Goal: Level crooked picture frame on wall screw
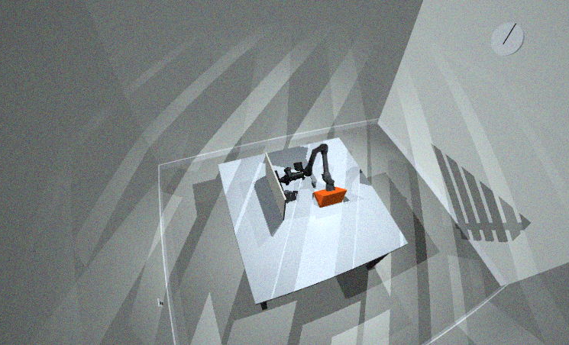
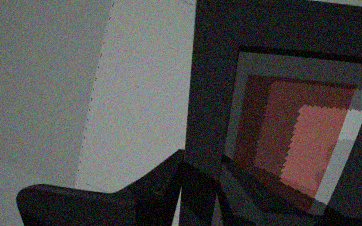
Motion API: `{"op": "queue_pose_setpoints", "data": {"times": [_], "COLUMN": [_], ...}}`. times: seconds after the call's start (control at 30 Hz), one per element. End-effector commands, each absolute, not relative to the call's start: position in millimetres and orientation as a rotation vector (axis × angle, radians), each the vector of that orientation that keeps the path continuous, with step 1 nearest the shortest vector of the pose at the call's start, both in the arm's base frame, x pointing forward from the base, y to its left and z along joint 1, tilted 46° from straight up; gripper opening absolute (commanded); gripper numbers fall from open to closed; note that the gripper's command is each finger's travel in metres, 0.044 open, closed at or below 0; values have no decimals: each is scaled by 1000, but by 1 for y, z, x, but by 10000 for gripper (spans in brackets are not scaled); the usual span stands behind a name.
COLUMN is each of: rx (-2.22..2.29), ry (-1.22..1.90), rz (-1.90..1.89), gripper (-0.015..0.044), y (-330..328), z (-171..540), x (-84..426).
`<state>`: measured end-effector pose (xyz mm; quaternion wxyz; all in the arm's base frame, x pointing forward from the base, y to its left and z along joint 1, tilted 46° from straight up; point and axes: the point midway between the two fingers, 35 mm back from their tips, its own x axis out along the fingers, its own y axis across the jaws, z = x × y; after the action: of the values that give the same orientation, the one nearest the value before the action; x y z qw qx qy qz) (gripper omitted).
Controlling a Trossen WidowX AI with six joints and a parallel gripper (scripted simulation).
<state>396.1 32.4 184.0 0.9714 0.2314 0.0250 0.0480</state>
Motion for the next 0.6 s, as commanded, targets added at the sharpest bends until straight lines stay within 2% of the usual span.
{"op": "queue_pose_setpoints", "data": {"times": [0.0, 0.57], "rx": [468, 468], "ry": [39, 39], "rz": [115, 115], "gripper": [0, 0], "y": [36, 35], "z": [189, 190], "x": [396, 396]}}
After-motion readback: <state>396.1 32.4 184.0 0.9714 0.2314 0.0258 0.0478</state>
